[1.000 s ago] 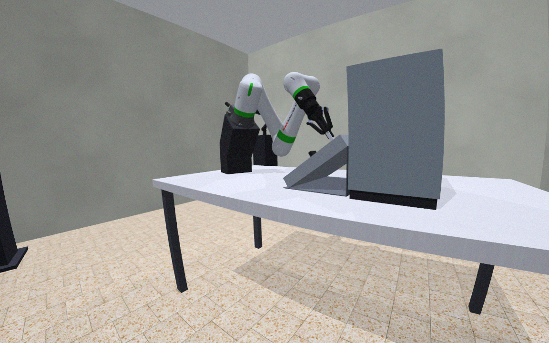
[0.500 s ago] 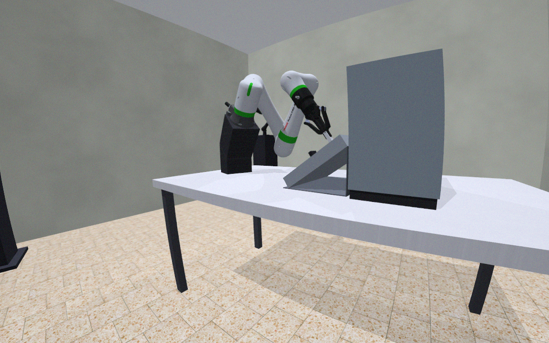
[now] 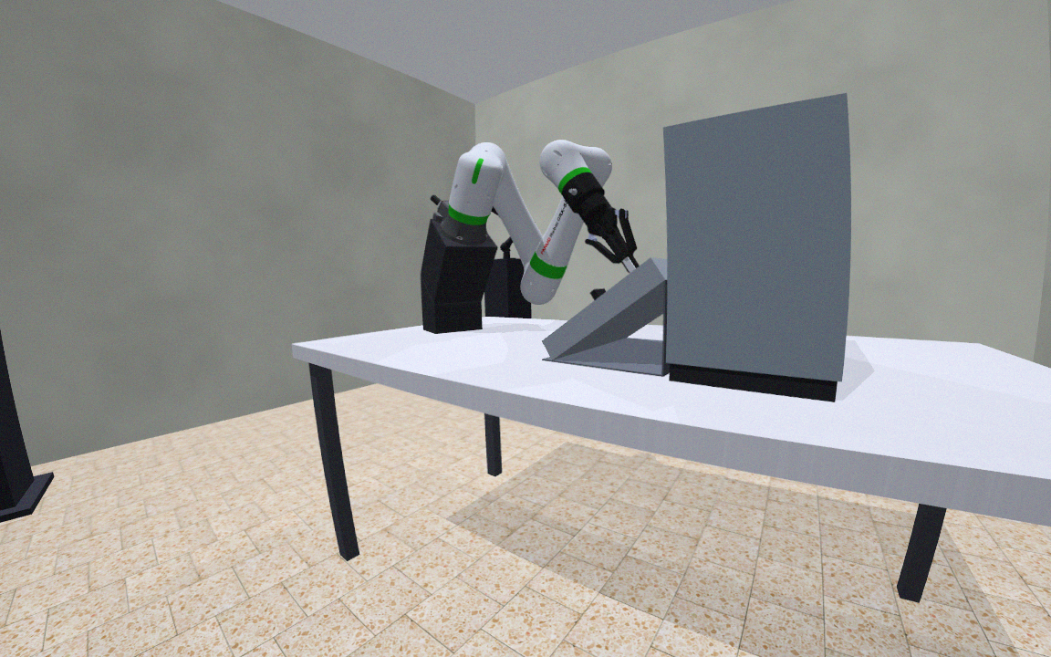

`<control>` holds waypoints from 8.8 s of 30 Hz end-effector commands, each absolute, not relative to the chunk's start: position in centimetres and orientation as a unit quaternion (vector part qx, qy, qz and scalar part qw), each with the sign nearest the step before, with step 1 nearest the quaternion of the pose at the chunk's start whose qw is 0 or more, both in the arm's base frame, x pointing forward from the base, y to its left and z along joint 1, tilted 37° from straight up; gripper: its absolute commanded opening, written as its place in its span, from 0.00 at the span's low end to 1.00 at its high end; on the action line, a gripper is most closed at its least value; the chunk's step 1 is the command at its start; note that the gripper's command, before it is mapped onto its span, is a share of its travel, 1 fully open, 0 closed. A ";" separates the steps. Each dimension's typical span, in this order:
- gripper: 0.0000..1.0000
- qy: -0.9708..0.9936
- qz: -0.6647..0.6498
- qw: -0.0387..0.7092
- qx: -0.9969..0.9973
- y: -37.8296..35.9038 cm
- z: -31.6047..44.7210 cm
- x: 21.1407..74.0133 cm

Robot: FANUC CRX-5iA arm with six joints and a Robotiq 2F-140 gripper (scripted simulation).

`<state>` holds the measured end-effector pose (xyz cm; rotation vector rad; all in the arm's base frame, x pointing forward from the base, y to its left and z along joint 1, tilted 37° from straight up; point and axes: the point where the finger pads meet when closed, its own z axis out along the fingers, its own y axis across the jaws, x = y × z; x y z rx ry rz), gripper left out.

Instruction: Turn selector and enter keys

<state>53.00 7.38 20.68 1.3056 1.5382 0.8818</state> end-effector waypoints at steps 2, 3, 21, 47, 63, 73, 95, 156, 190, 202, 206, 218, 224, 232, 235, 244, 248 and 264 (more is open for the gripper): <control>0.00 0.623 0.357 0.453 0.529 7.4 20.6 53.3; 0.00 0.623 0.357 0.453 0.529 7.4 20.6 53.3; 0.00 0.623 0.357 0.453 0.529 7.4 20.6 53.4; 0.00 0.623 0.357 0.453 0.529 7.3 20.3 54.1; 0.00 0.623 0.357 0.453 0.529 7.3 20.1 54.7; 0.00 0.623 0.357 0.453 0.529 7.3 20.1 54.7; 0.00 0.623 0.357 0.453 0.529 7.3 20.1 54.7; 0.00 0.623 0.357 0.453 0.529 8.1 24.4 52.6; 0.00 0.623 0.357 0.453 0.529 8.0 23.7 54.5; 0.00 0.623 0.357 0.453 0.529 8.0 23.7 54.6; 0.00 0.623 0.357 0.453 0.529 8.0 23.6 54.8; 0.00 0.623 0.357 0.453 0.529 8.0 23.4 55.3; 0.00 0.623 0.357 0.453 0.529 8.0 23.3 55.6; 0.00 0.623 0.357 0.453 0.529 8.0 23.2 55.8; 0.00 0.623 0.357 0.453 0.529 7.9 23.2 55.8; 0.00 0.623 0.357 0.453 0.529 7.9 23.2 55.9; 0.00 0.623 0.357 0.453 0.529 7.9 23.2 55.9; 0.00 0.623 0.357 0.453 0.529 7.9 23.2 55.9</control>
